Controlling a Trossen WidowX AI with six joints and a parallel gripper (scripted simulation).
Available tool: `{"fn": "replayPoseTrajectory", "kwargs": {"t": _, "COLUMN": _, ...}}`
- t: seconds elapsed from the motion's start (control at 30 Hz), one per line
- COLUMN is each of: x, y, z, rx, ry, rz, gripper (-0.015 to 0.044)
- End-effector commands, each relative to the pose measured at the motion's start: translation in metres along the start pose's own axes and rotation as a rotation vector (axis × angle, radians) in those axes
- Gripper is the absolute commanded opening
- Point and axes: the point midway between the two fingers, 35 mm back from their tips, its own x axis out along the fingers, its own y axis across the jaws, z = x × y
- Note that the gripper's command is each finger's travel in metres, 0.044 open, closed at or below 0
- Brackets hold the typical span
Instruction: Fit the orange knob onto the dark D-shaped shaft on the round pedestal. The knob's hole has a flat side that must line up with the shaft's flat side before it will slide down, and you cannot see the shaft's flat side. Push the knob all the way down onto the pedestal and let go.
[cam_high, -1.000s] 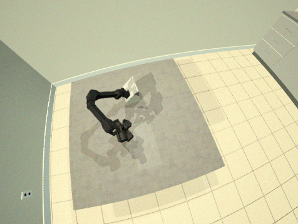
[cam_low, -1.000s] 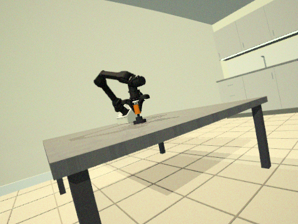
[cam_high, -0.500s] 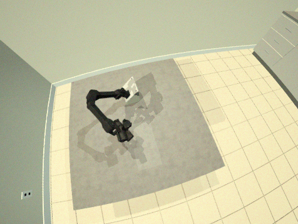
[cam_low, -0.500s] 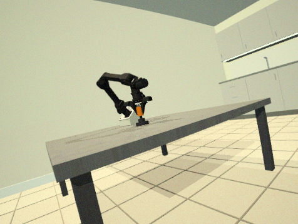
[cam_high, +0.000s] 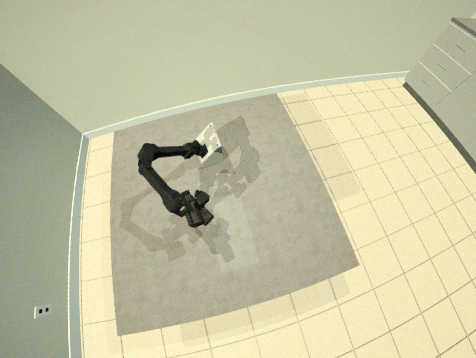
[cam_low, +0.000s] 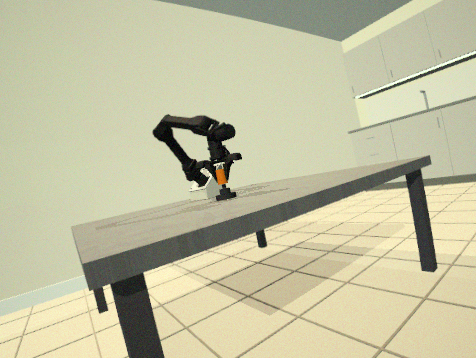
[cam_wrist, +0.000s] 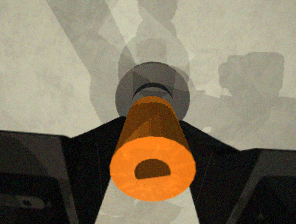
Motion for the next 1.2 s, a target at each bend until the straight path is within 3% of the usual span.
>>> {"fn": "replayPoseTrajectory", "kwargs": {"t": 0.0, "x": -0.0028, "y": -0.0022, "z": -0.002, "rx": -0.107, "ry": 0.004, "rz": -0.005, "gripper": 0.0}}
{"fn": "replayPoseTrajectory", "kwargs": {"t": 1.17, "x": 0.0032, "y": -0.0009, "z": 0.0001, "rx": -0.148, "ry": 0.005, "rz": -0.005, "gripper": 0.0}}
